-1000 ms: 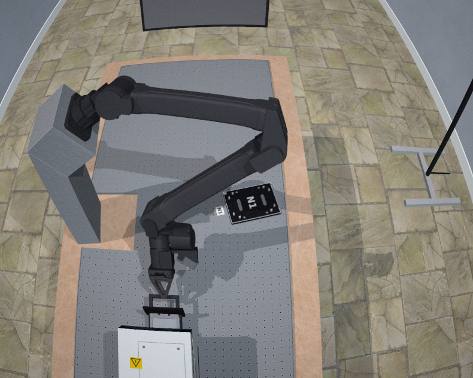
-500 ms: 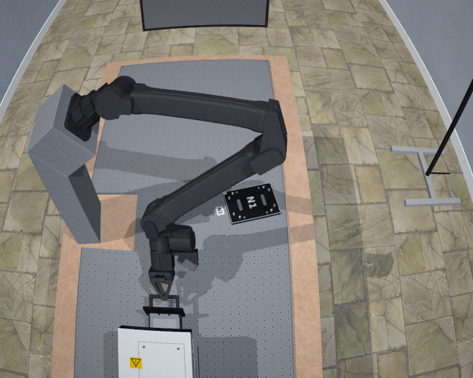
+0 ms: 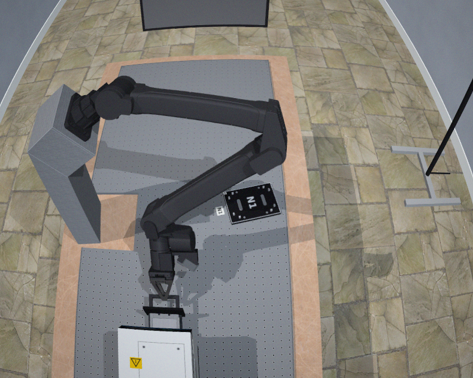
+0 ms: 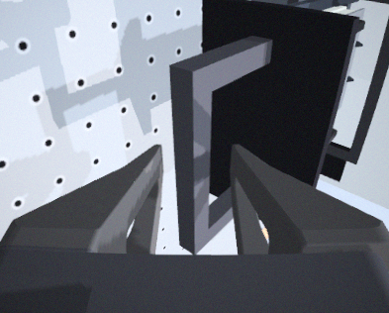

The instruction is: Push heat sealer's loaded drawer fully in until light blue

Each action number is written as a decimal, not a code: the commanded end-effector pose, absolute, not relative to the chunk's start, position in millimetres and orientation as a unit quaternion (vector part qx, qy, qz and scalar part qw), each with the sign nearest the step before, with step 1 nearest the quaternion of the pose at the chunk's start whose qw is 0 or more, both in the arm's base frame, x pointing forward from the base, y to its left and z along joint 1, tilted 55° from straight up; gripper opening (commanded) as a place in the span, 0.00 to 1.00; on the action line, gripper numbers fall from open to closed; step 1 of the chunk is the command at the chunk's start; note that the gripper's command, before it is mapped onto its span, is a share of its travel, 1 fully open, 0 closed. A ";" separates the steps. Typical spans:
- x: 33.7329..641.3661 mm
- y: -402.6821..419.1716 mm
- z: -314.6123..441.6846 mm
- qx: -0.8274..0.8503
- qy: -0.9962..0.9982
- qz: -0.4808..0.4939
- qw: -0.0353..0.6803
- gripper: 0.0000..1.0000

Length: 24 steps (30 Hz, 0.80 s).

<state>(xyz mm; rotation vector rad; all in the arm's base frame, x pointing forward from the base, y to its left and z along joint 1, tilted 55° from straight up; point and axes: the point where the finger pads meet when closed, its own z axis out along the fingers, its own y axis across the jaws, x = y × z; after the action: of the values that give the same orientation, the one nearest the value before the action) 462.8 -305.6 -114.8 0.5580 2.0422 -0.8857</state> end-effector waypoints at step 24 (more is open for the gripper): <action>461.0 -302.6 -125.8 0.211 0.820 -0.352 0.399 0.26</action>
<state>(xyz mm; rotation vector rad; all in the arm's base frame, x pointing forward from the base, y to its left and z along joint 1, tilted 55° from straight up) 462.8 -305.6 -114.8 0.5579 2.0422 -0.8857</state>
